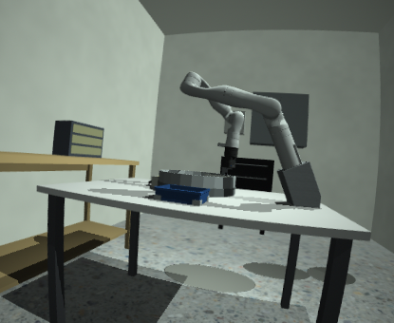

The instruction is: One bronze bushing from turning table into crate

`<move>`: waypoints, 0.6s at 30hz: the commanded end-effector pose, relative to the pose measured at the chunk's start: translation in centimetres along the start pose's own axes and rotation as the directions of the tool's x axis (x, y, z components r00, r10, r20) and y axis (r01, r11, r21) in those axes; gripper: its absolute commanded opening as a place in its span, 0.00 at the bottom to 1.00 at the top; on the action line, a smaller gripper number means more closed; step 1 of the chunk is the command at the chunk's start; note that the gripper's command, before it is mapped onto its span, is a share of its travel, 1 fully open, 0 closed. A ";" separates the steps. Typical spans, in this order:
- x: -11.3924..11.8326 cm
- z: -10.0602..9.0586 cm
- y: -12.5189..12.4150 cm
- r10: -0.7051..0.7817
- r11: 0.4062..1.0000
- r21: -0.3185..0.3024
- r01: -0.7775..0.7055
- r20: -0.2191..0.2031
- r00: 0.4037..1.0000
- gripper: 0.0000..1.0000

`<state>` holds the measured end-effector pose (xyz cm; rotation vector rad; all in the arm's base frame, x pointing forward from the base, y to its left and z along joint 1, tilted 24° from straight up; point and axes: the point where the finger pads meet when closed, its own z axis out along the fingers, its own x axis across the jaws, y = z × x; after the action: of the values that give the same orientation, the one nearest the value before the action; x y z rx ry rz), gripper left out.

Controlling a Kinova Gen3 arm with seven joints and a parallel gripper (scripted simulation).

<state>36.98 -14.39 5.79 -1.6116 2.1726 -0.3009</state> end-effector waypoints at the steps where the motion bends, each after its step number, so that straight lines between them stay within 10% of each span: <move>1: -0.1 0.6 0.4 -0.004 1.000 -0.013 0.004 0.001 1.000 0.40; 18: 0.2 0.7 -0.2 -0.004 1.000 -0.014 0.004 0.001 1.000 0.40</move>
<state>37.44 -14.93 5.92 -1.5973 2.1782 -0.3077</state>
